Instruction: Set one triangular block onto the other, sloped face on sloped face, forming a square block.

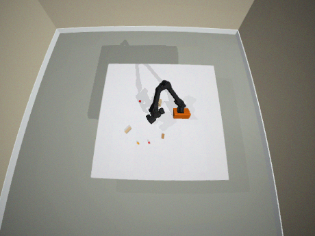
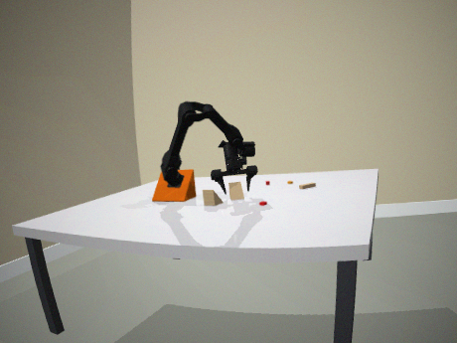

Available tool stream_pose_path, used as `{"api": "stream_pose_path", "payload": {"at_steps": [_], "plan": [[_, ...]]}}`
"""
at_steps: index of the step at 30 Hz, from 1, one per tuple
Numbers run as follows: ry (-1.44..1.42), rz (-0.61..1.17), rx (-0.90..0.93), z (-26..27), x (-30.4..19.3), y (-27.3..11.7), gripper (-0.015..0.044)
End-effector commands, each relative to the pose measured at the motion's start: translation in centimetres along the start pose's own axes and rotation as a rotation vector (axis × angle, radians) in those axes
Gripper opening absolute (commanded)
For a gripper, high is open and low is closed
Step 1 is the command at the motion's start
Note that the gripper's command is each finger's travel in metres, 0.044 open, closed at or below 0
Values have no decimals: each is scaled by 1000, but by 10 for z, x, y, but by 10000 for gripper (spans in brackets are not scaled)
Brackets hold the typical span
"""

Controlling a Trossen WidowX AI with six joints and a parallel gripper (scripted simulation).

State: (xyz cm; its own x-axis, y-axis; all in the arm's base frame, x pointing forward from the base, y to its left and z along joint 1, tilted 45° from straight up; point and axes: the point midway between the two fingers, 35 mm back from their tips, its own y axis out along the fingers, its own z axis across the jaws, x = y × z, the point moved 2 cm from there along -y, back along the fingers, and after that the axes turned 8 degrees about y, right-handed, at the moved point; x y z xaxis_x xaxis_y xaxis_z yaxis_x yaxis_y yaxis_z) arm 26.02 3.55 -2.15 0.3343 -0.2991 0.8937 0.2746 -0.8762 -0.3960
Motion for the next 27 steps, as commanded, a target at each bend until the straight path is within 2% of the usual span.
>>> {"api": "stream_pose_path", "payload": {"at_steps": [1, 6, 14, 22, 27], "plan": [[0, -9, 1, -1, 2, 7, 440], [1, -14, -2, -2, 3, 12, 440], [1, -14, -2, -2, 3, 12, 230], [1, -14, -2, -2, 3, 12, 177], [2, -11, -4, -3, 3, 10, 45]]}}
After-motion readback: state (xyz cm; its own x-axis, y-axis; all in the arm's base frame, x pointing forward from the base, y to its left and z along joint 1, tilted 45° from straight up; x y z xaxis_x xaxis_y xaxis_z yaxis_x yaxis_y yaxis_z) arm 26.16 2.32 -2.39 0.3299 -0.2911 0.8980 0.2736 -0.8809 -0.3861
